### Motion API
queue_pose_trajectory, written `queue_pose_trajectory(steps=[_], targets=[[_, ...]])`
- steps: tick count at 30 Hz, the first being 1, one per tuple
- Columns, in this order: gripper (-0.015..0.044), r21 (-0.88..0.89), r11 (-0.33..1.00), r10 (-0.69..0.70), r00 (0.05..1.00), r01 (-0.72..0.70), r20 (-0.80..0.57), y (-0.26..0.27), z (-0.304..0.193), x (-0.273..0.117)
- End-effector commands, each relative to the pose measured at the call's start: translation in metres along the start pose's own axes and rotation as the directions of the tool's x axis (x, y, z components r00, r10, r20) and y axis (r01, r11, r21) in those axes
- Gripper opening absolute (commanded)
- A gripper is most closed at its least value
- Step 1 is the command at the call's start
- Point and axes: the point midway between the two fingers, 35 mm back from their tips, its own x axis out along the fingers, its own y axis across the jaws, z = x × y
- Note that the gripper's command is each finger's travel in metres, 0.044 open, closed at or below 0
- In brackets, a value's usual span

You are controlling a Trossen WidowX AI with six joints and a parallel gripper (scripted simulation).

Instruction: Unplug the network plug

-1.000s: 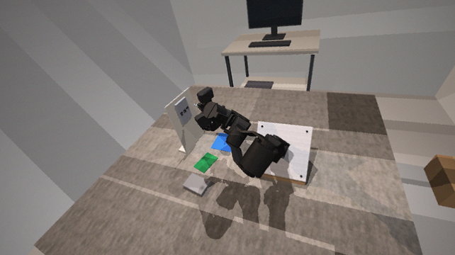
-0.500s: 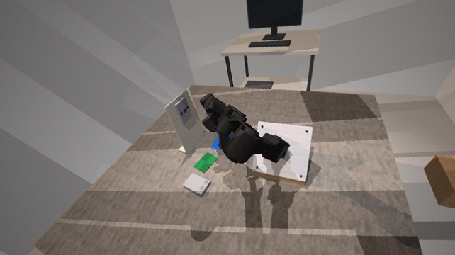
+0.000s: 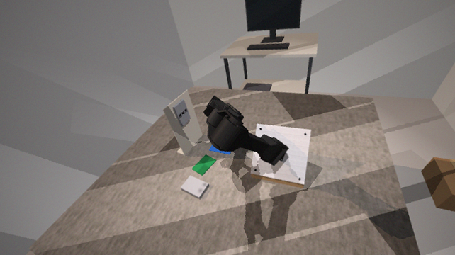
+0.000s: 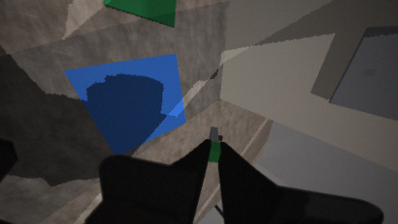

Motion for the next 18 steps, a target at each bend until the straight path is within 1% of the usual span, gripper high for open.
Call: queue_pose_trajectory(steps=[1,8,18], targets=[[0.0,-0.005,0.998,0.068,0.997,-0.067,0.035,0.01,-0.002,0.005],[0.0,-0.007,0.983,0.182,0.978,-0.182,0.104,0.032,-0.004,0.011],[0.0,-0.007,0.983,0.186,0.977,-0.186,0.105,0.038,-0.003,0.018]])
